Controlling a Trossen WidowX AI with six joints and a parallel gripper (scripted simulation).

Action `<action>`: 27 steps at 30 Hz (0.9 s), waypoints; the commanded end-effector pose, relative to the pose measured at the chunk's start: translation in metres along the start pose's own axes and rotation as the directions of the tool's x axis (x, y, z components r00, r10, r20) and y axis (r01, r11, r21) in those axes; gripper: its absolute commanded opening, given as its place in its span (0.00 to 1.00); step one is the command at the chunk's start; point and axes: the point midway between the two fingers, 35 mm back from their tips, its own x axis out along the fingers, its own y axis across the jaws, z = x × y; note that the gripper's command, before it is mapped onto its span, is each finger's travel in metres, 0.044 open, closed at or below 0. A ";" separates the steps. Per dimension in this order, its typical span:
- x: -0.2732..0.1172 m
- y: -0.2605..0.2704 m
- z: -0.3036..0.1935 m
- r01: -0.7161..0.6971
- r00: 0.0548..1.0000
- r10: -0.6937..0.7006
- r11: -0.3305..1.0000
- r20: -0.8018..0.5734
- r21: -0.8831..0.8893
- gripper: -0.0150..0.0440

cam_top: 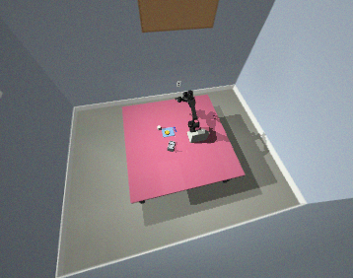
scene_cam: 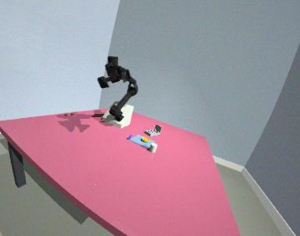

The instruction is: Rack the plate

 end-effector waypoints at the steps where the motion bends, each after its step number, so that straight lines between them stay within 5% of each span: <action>1: 0.000 -0.001 0.000 0.000 1.000 0.000 1.000 -0.001 0.003 0.93; 27: 0.081 -0.093 -0.058 0.108 0.923 0.032 0.935 -0.382 0.337 0.93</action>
